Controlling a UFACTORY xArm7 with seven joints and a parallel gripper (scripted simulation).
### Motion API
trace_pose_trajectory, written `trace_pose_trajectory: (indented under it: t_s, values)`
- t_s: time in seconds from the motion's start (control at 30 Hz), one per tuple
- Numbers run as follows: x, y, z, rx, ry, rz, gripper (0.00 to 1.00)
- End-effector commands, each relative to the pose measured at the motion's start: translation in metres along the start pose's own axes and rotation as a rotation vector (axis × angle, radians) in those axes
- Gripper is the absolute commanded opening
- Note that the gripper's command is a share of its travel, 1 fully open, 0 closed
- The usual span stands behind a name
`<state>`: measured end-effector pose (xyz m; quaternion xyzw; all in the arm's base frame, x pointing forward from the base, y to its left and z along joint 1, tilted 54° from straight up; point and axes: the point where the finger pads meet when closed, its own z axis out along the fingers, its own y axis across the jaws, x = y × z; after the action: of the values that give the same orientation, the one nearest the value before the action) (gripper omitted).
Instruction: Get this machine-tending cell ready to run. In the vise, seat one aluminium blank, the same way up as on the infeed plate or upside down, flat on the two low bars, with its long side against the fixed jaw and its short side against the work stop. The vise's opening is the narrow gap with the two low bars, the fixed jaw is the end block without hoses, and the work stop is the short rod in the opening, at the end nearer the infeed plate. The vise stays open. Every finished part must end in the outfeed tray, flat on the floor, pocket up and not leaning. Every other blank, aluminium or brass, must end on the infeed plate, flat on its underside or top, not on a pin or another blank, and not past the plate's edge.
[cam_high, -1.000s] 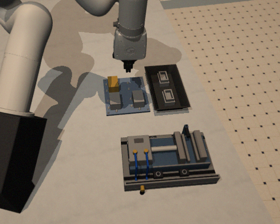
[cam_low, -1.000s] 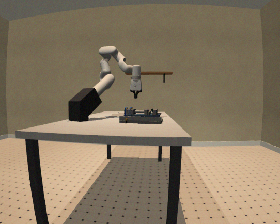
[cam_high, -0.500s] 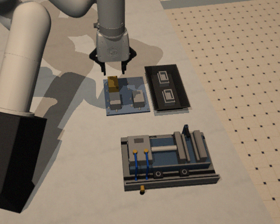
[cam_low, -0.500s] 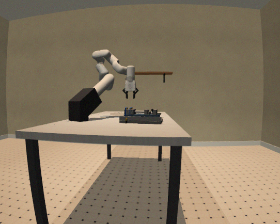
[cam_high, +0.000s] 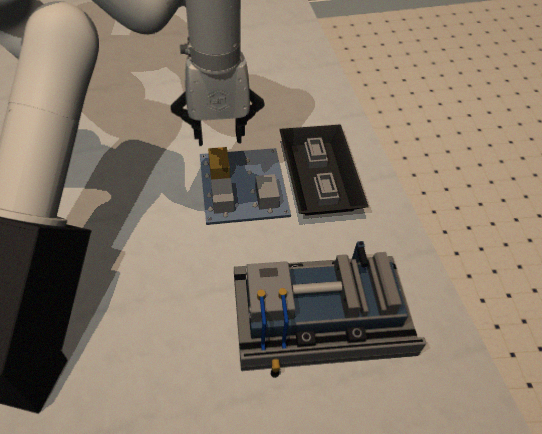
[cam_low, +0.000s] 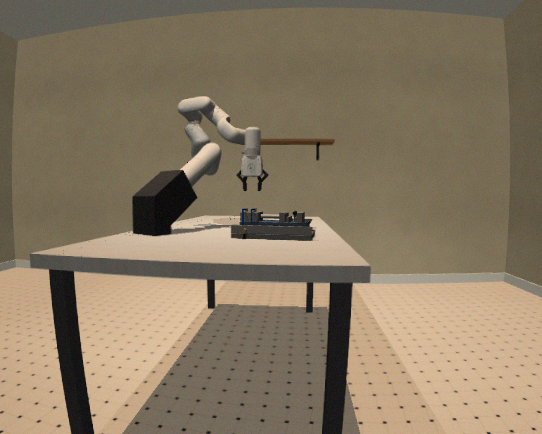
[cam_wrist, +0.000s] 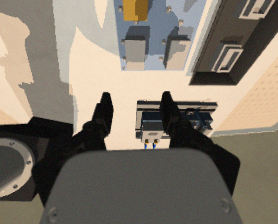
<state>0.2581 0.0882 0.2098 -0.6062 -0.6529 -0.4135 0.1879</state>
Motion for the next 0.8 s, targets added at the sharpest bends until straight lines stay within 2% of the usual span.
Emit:
trace_pose_trajectory:
  t_s: [0.0,0.47,0.77]
  values:
    - [0.000,0.001,-0.001,-0.003,0.000,0.000,0.69]
    - [0.000,0.001,0.000,-0.003,0.000,0.000,0.69]
    - [0.000,0.001,0.009,-0.003,0.000,0.000,0.69]
